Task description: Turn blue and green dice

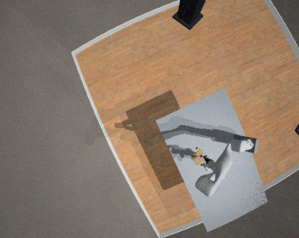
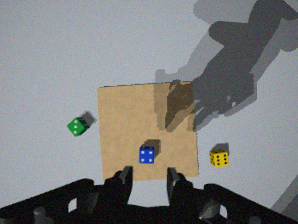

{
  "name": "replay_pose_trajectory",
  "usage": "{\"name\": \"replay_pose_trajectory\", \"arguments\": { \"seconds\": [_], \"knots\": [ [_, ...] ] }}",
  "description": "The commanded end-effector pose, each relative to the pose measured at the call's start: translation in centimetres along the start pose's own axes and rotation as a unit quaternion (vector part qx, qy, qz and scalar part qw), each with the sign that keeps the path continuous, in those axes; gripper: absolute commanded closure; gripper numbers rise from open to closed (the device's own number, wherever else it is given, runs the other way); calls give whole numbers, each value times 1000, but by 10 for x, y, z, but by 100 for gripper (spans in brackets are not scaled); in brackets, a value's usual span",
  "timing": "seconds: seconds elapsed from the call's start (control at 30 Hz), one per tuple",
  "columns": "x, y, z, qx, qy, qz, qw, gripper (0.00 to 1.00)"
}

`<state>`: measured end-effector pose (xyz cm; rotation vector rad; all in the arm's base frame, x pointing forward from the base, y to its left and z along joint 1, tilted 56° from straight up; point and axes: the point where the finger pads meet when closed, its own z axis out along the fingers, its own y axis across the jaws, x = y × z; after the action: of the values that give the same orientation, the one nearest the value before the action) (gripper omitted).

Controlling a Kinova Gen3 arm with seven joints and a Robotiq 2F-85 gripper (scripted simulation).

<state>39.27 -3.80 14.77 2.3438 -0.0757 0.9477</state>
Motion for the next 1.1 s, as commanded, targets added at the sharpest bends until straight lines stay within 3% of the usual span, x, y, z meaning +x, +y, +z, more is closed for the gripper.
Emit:
{"name": "replay_pose_trajectory", "arguments": {
  "seconds": [0.0,0.27,0.3,1.07],
  "knots": [
    [4,-5,-6,8,6,1,1000,65],
    [4,-5,-9,8,6,1,1000,65],
    [4,-5,-9,8,6,1,1000,0],
    [5,-6,-9,8,6,7,1000,0]
  ]
}}
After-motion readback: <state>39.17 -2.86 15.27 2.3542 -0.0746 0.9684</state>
